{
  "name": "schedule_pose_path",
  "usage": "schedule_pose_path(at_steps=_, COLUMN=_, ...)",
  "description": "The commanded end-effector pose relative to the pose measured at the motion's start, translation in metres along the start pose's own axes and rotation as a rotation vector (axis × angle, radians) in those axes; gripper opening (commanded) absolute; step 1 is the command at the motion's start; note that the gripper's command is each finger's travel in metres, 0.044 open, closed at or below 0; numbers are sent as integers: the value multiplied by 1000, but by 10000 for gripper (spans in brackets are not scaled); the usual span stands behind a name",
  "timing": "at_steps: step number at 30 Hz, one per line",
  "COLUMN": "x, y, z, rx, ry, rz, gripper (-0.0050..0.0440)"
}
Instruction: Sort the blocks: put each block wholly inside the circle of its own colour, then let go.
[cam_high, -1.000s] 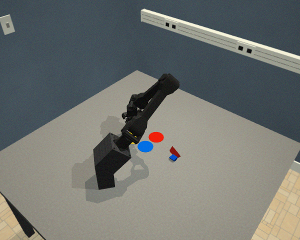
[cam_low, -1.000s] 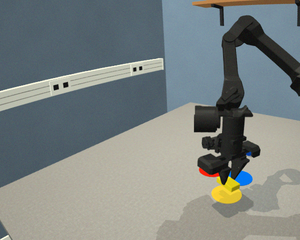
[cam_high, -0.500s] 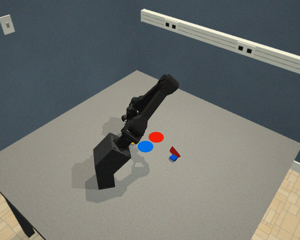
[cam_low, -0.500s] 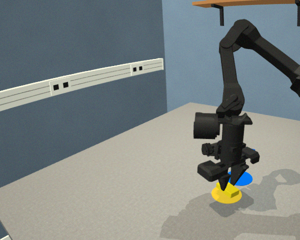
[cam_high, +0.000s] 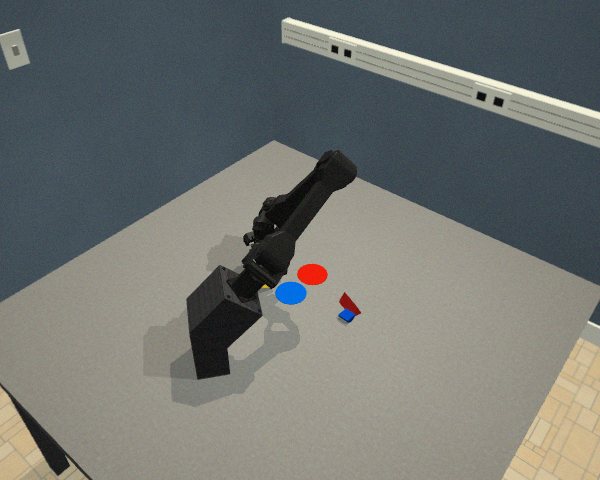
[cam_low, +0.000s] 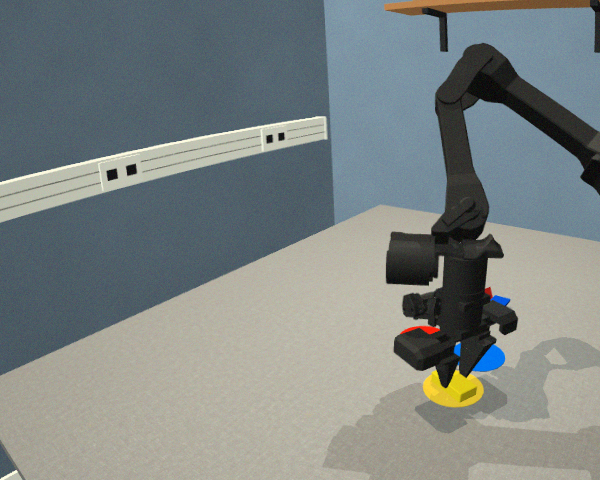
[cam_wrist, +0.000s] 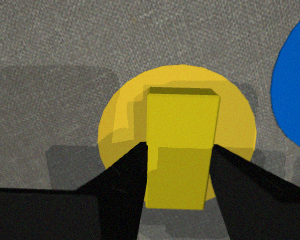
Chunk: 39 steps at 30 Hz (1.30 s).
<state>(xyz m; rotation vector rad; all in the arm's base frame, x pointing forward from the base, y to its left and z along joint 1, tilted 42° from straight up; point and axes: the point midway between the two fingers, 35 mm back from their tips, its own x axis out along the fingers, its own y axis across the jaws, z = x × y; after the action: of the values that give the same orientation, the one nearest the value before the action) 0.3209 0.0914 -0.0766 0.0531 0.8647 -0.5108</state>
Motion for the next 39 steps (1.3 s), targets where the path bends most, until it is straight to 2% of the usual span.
schedule_pose_path(at_steps=1, x=-3, y=2, z=4, rx=8, ry=-7, rz=8, gripper=85)
schedule_pose_path(at_steps=4, x=-3, y=2, z=4, rx=8, ry=-7, rz=8, gripper=85)
schedule_pose_path(at_steps=7, x=-3, y=2, z=4, rx=8, ry=-7, rz=8, gripper=157)
schedule_pose_path(at_steps=9, x=-3, y=2, z=4, rx=8, ry=-7, rz=8, gripper=157)
schedule_pose_path(at_steps=11, x=-3, y=2, z=4, rx=8, ry=-7, rz=8, gripper=195)
schedule_pose_path(at_steps=22, x=-3, y=2, z=4, rx=8, ry=-7, rz=8, gripper=195)
schedule_pose_path(at_steps=24, x=-12, y=7, z=8, rx=20, ry=-16, rz=18, gripper=195)
schedule_pose_path(at_steps=26, x=-12, y=7, z=8, rx=20, ry=-16, rz=18, gripper=195)
schedule_pose_path(at_steps=29, x=-46, y=14, z=9, rx=29, ry=-14, rz=28, gripper=195)
schedule_pose_path(at_steps=30, x=-61, y=23, z=13, rx=65, ry=-32, rz=65, gripper=195)
schedule_pose_path(at_steps=39, x=-100, y=18, z=10, rx=53, ry=-23, rz=56, gripper=195)
